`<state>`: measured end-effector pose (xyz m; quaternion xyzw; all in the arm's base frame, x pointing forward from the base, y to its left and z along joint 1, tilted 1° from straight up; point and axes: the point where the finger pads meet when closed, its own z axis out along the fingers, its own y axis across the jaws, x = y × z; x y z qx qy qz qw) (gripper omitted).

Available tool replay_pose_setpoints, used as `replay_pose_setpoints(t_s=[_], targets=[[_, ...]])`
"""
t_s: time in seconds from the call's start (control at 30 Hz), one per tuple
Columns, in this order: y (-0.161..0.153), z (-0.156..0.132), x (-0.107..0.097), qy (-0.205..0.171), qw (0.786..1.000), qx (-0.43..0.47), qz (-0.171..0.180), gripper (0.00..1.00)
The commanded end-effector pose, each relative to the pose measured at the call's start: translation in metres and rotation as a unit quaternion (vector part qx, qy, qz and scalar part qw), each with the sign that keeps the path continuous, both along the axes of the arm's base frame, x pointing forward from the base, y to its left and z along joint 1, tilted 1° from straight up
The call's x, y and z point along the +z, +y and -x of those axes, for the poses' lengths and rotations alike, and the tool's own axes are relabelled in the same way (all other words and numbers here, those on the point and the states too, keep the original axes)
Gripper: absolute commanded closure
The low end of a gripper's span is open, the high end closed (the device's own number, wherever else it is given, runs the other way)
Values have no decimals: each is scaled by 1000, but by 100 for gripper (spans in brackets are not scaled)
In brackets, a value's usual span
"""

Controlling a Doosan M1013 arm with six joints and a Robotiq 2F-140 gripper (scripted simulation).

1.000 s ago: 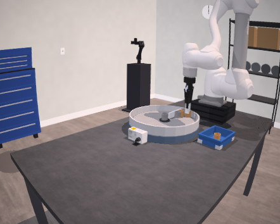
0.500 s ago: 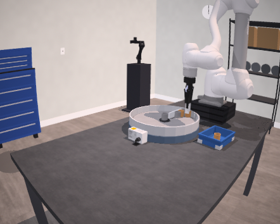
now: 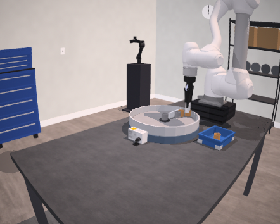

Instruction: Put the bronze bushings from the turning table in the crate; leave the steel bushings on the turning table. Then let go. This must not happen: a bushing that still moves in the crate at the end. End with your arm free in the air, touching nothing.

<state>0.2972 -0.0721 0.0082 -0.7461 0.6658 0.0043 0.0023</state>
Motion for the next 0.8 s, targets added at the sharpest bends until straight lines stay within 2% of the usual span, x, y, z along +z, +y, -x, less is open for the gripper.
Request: replay_pose_setpoints(t_s=[0.0,0.37,0.77], targets=[[0,1,11,2,1000,1,0,100],[0,1,60,2,1000,1,0,100],[0,1,68,2,1000,1,0,100]])
